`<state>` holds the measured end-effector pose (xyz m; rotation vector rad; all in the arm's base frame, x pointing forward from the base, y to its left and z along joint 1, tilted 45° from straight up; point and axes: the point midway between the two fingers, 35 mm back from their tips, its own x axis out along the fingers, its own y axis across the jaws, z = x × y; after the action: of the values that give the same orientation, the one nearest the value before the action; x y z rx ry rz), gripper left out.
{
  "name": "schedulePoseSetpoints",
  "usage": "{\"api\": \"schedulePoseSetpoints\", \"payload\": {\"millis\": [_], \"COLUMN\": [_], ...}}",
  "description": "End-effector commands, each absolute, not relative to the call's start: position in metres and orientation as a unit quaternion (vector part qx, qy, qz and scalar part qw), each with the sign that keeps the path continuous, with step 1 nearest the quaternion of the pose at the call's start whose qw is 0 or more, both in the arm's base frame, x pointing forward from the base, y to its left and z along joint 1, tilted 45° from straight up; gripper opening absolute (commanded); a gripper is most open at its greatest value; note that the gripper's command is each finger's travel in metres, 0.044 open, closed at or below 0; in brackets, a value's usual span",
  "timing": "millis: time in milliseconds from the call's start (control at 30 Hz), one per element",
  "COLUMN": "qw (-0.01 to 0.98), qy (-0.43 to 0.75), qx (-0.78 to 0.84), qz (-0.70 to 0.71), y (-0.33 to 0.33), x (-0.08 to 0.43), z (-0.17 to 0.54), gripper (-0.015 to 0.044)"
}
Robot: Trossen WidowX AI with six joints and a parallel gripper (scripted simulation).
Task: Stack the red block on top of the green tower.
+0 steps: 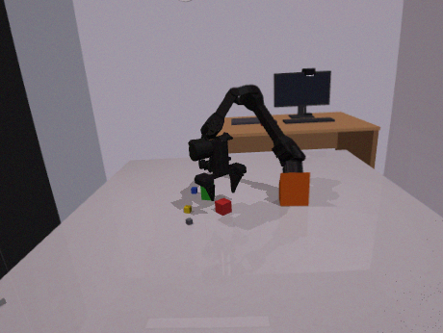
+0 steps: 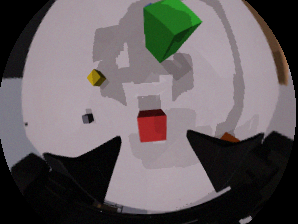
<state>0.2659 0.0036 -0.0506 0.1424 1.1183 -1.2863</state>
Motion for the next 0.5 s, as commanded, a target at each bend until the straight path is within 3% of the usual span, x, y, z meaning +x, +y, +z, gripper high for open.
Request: {"api": "schedulePoseSetpoints", "payload": {"millis": [0,467], "qw": [0.658,0.659], "qy": [0.493,0.493], "qx": [0.061,0.061], "qz": [-0.565,-0.565], "y": [0.001,-0.014], "x": [0.266,0.264], "z": [-0.053,-0.069], "gripper": [0.0440,0.0440]}}
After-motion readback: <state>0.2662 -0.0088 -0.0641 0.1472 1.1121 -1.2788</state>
